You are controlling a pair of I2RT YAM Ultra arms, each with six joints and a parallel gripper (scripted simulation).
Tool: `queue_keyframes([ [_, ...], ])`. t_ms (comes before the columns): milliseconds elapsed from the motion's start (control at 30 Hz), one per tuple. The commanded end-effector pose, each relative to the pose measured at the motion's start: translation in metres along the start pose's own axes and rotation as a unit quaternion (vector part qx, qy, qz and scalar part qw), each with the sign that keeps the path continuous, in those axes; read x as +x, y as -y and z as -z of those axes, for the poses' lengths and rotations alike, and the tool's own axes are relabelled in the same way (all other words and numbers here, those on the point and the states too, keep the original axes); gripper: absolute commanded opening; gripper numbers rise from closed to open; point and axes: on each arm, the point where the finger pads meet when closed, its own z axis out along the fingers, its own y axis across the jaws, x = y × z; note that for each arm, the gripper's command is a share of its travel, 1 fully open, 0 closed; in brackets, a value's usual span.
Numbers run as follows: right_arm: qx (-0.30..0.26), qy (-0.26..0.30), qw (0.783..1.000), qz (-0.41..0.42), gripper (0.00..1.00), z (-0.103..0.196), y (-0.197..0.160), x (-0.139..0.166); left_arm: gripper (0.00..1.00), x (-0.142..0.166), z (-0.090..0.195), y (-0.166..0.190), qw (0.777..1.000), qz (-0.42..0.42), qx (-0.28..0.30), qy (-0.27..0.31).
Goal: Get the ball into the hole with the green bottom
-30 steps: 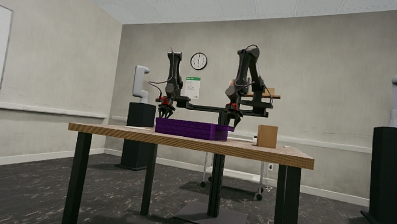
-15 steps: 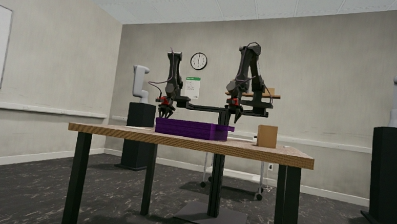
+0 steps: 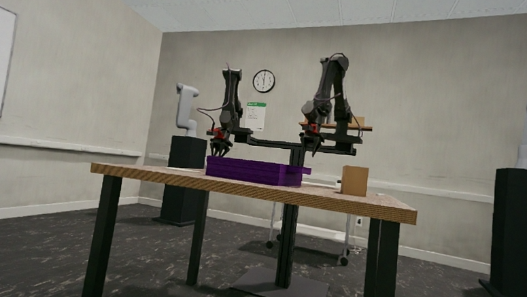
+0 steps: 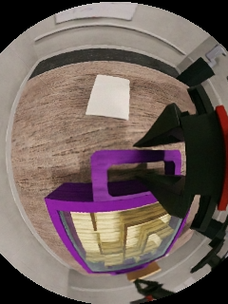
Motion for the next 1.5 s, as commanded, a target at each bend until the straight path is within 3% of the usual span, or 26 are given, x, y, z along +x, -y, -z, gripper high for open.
queue_keyframes([
  [0, -0.003, 0.023, 1.0, -0.003, 0.39, 0.0, -0.007, -0.017, 0.39, 0.0, 0.008, -0.003, 1.0, 0.004, -0.005, -0.001],
  [233, -0.003, 0.023, 1.0, -0.003, 0.39, 0.0, -0.007, -0.017, 0.39, 0.015, 0.001, -0.005, 1.0, 0.002, -0.009, -0.02],
  [300, -0.003, 0.023, 1.0, -0.003, 0.39, 0.0, -0.007, -0.017, 0.39, 0.004, 0.001, -0.004, 1.0, 0.003, -0.007, -0.01],
  [333, 0.005, 0.003, 1.0, 0.002, 0.39, 0.013, 0.001, 0.002, 0.39, 0.004, -0.002, -0.003, 1.0, 0.004, -0.007, -0.007],
  [1100, 0.001, 0.013, 1.0, -0.002, 0.39, 0.063, -0.002, -0.007, 0.39, 0.004, -0.002, -0.003, 1.0, 0.004, -0.007, -0.006],
  [1133, 0.005, 0.003, 1.0, 0.001, 0.39, 0.066, 0.002, 0.003, 0.39, 0.004, -0.002, -0.003, 1.0, 0.004, -0.007, -0.006],
  [1233, -0.001, 0.016, 1.0, -0.002, 0.39, 0.07, -0.004, -0.01, 0.39, 0.004, -0.002, -0.003, 1.0, 0.004, -0.007, -0.006],
  [1267, -0.014, 0.055, 0.998, -0.012, 0.39, 0.076, -0.009, -0.044, 0.39, -0.041, 0.014, -0.003, 0.999, 0.012, 0.001, 0.051],
  [1367, -0.032, 0.064, 0.997, -0.006, 0.39, 0.086, -0.015, -0.059, 0.39, -0.042, 0.02, -0.001, 0.999, 0.008, 0.01, 0.046],
  [1467, -0.043, 0.084, 0.996, -0.003, 0.39, 0.102, -0.014, -0.078, 0.39, -0.063, 0.036, -0.002, 0.997, 0.01, 0.016, 0.069],
])
